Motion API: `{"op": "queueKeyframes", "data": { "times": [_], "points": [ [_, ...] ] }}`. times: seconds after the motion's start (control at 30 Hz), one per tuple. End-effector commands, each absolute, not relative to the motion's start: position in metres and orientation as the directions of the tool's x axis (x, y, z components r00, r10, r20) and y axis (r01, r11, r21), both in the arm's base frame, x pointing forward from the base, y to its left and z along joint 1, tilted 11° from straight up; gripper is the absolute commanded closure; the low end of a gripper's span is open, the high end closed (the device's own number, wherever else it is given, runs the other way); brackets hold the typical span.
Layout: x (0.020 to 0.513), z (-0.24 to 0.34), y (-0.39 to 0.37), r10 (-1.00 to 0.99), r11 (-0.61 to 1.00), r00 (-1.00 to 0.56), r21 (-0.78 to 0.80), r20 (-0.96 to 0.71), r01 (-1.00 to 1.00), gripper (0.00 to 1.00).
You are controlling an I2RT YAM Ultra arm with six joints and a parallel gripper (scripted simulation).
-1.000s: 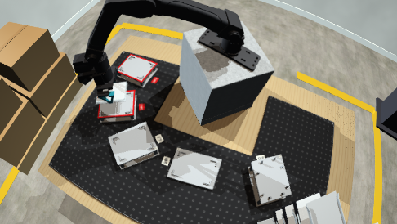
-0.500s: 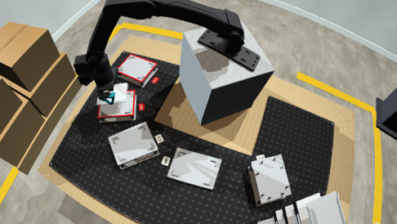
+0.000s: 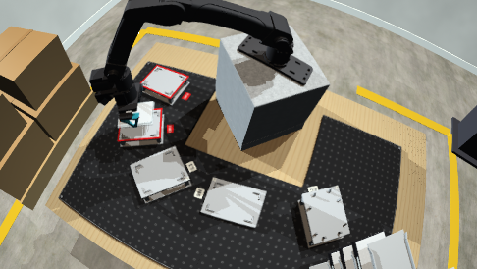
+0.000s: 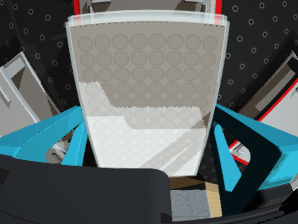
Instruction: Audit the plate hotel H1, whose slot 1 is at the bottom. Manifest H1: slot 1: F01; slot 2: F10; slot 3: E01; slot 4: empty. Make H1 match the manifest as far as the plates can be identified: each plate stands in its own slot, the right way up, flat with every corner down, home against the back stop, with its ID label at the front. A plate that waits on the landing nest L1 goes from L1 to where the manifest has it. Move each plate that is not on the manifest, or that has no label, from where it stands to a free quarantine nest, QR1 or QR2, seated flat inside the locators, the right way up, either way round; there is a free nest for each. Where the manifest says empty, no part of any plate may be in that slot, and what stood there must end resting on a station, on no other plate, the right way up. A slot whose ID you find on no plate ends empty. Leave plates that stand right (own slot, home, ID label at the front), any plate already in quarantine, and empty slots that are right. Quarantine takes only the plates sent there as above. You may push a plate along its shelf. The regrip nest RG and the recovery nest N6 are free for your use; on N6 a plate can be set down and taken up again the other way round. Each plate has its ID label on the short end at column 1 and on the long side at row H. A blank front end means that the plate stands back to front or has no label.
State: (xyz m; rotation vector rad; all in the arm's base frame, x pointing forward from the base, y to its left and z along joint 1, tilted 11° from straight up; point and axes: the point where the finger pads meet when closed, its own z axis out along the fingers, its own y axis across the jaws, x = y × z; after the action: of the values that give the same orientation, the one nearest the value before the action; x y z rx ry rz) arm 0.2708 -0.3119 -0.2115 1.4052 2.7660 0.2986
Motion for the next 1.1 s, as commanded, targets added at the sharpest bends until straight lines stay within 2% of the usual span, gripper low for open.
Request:
{"op": "queueKeyframes", "data": {
  "times": [0.0,1.07],
  "points": [
    [0.275,-0.207,-0.318,0.806,0.575,-0.591,0.182,0.043,0.798,0.14],
    [0.277,-0.225,-0.316,0.806,0.575,-0.591,0.182,0.043,0.798,0.14]
  ]
}}
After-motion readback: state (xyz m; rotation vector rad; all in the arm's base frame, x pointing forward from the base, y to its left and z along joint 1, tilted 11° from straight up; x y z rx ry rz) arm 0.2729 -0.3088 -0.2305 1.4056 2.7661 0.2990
